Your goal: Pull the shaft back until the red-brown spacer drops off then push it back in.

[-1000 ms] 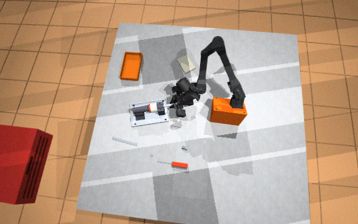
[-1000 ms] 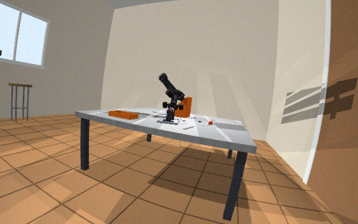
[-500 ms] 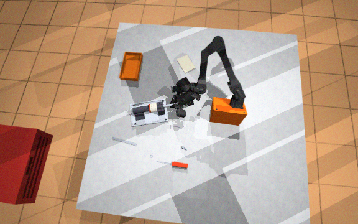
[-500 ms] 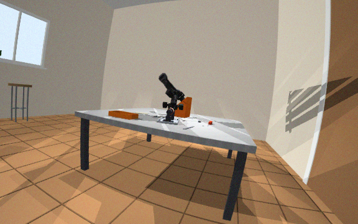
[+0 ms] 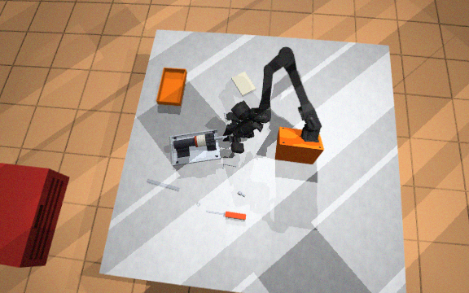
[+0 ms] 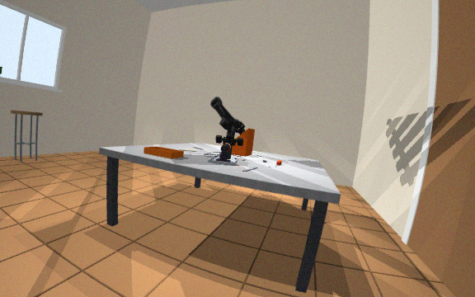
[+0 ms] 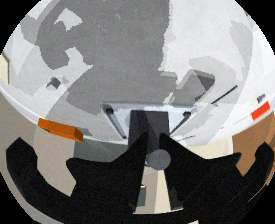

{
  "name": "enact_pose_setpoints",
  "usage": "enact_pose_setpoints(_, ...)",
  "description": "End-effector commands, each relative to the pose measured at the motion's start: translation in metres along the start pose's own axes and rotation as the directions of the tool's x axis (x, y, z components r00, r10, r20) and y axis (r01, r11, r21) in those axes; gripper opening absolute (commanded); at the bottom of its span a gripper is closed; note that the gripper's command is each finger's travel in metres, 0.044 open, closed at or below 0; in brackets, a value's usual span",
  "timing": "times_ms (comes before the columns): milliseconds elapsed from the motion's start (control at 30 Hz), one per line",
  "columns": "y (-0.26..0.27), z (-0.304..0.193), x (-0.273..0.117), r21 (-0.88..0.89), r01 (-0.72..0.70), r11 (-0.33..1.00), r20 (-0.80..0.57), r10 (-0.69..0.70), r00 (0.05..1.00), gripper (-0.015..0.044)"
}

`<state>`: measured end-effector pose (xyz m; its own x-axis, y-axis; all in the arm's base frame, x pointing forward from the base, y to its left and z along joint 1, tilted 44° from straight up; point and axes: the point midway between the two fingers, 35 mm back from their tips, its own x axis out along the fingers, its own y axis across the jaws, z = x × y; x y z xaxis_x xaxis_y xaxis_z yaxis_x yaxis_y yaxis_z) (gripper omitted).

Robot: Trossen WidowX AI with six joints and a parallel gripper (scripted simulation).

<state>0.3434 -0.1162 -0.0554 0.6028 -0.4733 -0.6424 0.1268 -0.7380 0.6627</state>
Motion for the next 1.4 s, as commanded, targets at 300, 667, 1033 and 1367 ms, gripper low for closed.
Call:
enact_pose_setpoints(300, 0.0003, 0.0016, -0.0014, -0.005, -0.001, 1.0, 0.001, 0.001, 1.0, 0.0)
enact_pose_setpoints(667, 0.0002, 0.0025, -0.0024, -0.005, -0.001, 1.0, 0.001, 0.001, 1.0, 0.0)
enact_pose_setpoints(1033, 0.0002, 0.0035, -0.0033, -0.005, -0.001, 1.0, 0.001, 0.001, 1.0, 0.0)
enact_pose_setpoints(1367, 0.0, 0.0037, -0.0034, 0.0, 0.0, 1.0, 0.001, 0.0, 1.0, 0.0)
